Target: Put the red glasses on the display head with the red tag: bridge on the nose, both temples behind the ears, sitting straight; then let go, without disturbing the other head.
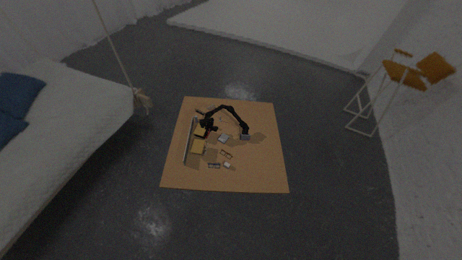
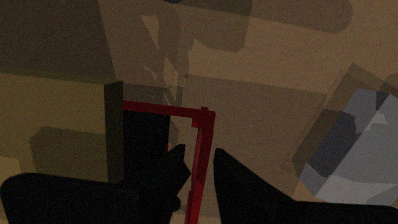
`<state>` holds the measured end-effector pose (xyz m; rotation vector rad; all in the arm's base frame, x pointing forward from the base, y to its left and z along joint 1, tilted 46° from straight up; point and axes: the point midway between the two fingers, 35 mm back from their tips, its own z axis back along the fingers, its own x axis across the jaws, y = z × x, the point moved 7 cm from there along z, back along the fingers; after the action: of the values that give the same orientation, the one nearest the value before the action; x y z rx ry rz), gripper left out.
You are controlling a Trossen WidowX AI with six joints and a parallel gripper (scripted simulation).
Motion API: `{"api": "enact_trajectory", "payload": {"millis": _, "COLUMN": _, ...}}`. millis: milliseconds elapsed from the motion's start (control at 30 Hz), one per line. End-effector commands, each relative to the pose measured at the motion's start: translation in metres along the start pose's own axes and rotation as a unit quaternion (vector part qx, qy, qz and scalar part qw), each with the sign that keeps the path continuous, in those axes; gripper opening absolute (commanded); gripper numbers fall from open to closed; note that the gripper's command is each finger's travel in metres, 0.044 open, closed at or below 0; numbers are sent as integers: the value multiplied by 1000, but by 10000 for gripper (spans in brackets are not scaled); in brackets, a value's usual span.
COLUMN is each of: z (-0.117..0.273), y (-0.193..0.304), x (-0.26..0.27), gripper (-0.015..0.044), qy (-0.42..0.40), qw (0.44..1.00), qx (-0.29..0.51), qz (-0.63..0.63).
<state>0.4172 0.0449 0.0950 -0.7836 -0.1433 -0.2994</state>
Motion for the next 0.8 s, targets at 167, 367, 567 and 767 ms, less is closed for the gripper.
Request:
{"api": "enact_trajectory", "payload": {"millis": 167, "z": 10, "y": 1, "x": 0, "gripper": 107, "qy": 1, "qw": 1000, "qx": 0, "qz": 1}}
{"api": "enact_trajectory", "payload": {"millis": 367, "z": 35, "y": 1, "x": -1, "gripper": 107, "qy": 4, "qw": 1000, "qx": -2, "qz": 3}}
{"api": "enact_trajectory", "payload": {"millis": 567, "z": 37, "y": 2, "x": -8, "gripper": 107, "qy": 4, "qw": 1000, "qx": -2, "qz": 4}}
{"api": "enact_trajectory", "payload": {"millis": 767, "z": 43, "y": 2, "x": -37, "gripper": 107, "qy": 4, "qw": 1000, "qx": -2, "qz": 4}}
